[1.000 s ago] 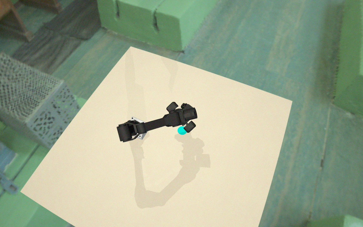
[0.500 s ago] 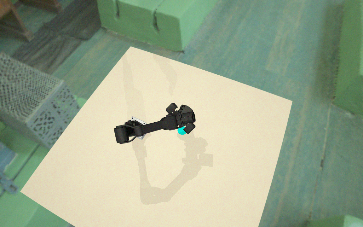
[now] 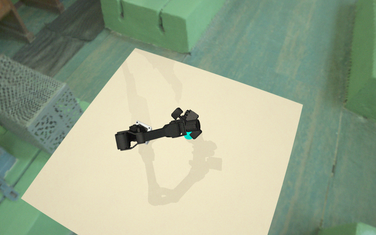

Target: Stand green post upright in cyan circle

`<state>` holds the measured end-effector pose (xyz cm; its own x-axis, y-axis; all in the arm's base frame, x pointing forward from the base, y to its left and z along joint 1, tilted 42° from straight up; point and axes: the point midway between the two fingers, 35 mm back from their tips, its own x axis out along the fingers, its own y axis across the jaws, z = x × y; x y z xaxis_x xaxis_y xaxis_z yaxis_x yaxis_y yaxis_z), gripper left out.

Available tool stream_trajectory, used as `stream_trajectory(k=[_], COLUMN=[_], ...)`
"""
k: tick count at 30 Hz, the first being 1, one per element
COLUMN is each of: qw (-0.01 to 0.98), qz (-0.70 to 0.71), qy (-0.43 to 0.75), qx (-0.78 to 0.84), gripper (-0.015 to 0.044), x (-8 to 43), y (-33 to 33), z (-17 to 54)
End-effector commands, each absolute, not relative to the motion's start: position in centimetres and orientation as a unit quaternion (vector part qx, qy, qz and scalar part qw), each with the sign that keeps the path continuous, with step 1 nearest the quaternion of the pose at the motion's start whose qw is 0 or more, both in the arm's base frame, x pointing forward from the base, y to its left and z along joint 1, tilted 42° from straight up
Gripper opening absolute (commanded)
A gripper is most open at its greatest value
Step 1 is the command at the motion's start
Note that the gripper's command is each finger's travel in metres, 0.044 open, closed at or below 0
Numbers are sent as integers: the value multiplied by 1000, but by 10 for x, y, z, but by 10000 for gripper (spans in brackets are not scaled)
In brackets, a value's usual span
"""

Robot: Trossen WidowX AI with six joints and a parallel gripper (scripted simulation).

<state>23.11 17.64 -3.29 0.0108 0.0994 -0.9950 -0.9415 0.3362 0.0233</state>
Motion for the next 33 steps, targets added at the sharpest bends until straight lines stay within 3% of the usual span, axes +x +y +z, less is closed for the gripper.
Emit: stream_trajectory(k=[1,33], qw=[607,661], qz=[443,494], qy=[545,452], qx=[-373,-339], gripper=[23,23], x=[230,231], y=[175,172], z=[-33,-25])
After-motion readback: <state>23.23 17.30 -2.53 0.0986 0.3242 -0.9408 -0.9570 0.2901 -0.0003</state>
